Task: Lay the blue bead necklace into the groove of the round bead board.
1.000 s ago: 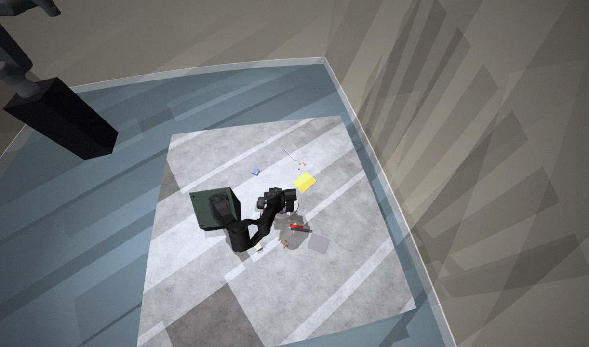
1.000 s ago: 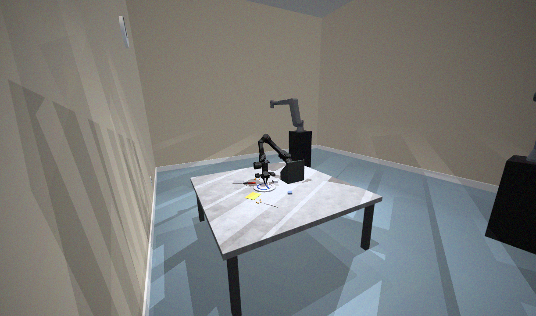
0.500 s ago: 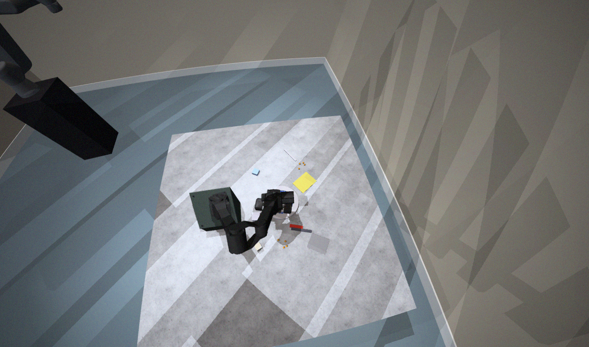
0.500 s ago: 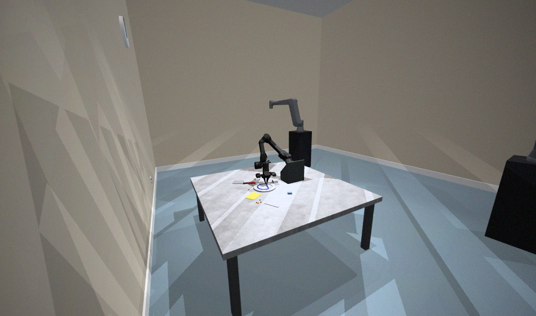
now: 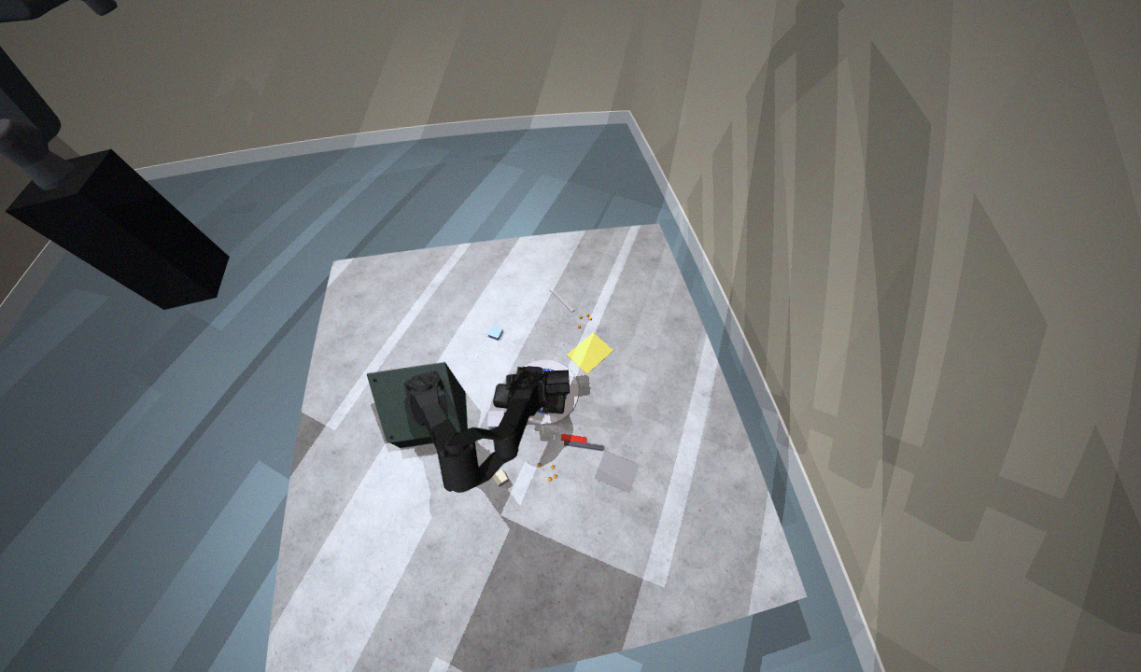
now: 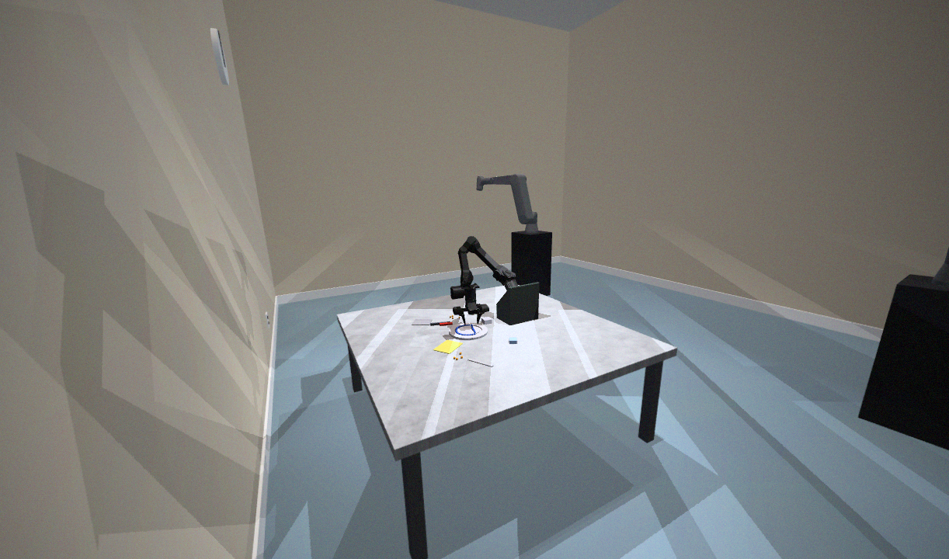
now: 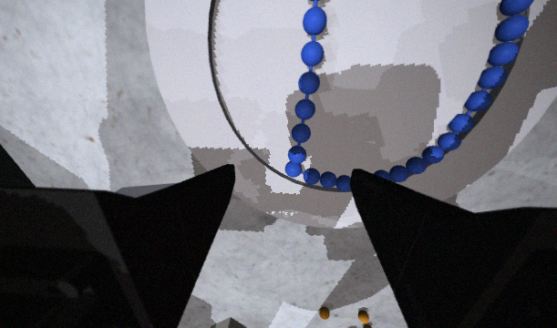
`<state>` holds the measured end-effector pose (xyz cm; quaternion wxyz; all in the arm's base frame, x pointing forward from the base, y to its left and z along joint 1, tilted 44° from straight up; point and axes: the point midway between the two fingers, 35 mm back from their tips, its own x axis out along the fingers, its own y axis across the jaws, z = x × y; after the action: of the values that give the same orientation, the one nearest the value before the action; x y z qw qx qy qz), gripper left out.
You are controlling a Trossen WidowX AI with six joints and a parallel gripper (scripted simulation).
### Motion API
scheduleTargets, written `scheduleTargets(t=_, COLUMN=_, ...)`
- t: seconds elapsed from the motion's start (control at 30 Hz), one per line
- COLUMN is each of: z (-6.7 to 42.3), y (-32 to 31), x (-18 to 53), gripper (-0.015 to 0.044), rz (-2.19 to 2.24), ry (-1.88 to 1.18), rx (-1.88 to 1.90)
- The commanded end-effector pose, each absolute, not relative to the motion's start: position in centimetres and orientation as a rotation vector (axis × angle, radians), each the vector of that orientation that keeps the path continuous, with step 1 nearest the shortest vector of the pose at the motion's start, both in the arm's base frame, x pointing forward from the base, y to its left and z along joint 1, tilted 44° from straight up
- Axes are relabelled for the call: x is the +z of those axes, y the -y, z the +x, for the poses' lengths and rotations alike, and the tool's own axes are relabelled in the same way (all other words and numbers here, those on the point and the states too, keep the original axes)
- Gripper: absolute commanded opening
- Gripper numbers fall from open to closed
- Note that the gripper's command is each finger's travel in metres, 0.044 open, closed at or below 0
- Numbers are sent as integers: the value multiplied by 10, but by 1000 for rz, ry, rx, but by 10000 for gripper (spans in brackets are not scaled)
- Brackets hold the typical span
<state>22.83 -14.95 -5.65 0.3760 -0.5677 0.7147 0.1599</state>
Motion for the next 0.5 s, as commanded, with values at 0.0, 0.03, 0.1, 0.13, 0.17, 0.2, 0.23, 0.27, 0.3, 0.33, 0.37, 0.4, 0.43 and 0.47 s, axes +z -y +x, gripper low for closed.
scheduleTargets(t=0.0, z=228, y=147, x=-53, gripper=420, rz=-1454, ry=-1830, rx=406)
scheduleTargets(t=0.03, z=228, y=149, x=-56, gripper=440, rz=-1452, ry=-1831, rx=411)
scheduleTargets(t=0.1, z=228, y=147, x=-54, gripper=440, rz=-1453, ry=-1830, rx=407)
scheduleTargets(t=0.13, z=228, y=146, x=-54, gripper=440, rz=-1454, ry=-1830, rx=407)
scheduleTargets(t=0.17, z=228, y=146, x=-54, gripper=440, rz=-1454, ry=-1830, rx=407)
scheduleTargets(t=0.2, z=228, y=146, x=-54, gripper=440, rz=-1454, ry=-1830, rx=407)
scheduleTargets(t=0.23, z=228, y=146, x=-54, gripper=440, rz=-1454, ry=-1830, rx=407)
scheduleTargets(t=0.27, z=228, y=146, x=-54, gripper=440, rz=-1454, ry=-1830, rx=407)
scheduleTargets(t=0.3, z=228, y=146, x=-54, gripper=440, rz=-1454, ry=-1830, rx=407)
scheduleTargets(t=0.33, z=228, y=146, x=-54, gripper=440, rz=-1454, ry=-1830, rx=407)
scheduleTargets(t=0.37, z=228, y=146, x=-54, gripper=440, rz=-1454, ry=-1830, rx=407)
scheduleTargets(t=0.4, z=228, y=146, x=-54, gripper=440, rz=-1454, ry=-1830, rx=407)
scheduleTargets(t=0.43, z=228, y=146, x=-54, gripper=440, rz=-1454, ry=-1830, rx=407)
scheduleTargets(t=0.47, z=228, y=146, x=-54, gripper=440, rz=-1454, ry=-1830, rx=407)
